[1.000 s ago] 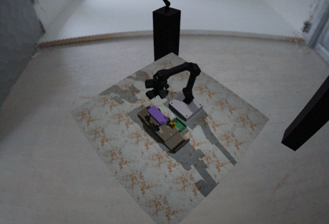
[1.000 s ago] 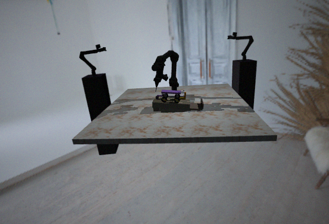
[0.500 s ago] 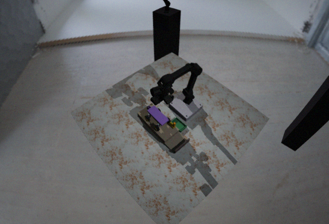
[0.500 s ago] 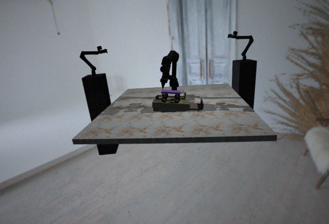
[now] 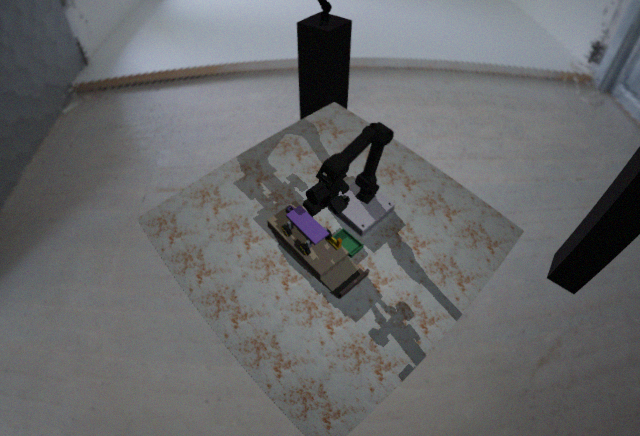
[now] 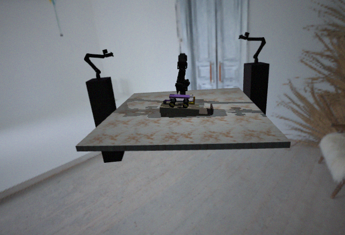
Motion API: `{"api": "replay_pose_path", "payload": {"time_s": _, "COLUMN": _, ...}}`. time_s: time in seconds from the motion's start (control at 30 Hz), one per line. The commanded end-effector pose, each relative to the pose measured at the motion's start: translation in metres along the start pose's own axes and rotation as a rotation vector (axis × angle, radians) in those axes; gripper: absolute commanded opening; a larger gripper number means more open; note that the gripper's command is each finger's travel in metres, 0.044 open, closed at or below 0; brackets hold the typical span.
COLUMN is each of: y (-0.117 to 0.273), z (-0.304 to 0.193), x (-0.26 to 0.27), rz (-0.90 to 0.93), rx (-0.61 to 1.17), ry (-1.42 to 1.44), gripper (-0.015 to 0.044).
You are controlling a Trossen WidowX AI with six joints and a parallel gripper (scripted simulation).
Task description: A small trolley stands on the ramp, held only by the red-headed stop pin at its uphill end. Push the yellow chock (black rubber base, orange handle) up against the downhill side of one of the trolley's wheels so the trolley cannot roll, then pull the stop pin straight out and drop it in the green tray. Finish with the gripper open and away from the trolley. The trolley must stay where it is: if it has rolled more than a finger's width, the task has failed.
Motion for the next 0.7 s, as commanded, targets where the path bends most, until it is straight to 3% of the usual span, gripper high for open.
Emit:
{"api": "replay_pose_path", "payload": {"time_s": 0.0, "y": 0.002, "z": 0.016, "x": 0.002, "rz": 0.003, "rx": 0.007, "ry": -0.002, "gripper": 0.0000}}
{"api": "replay_pose_path", "payload": {"time_s": 0.67, "y": 0.012, "z": 0.091, "x": 0.010, "rz": 0.004, "rx": -0.001, "ry": -0.002, "gripper": 0.0000}}
Point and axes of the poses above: the point midway between the two fingers, 35 mm back from their tips, its own y axis back along the fingers, its own x axis across the jaws, z = x × y, the point moved 1 cm from there along y, back along the fingers, and after that the axes turned 4 degrees about -y, right-handed, at the moved point
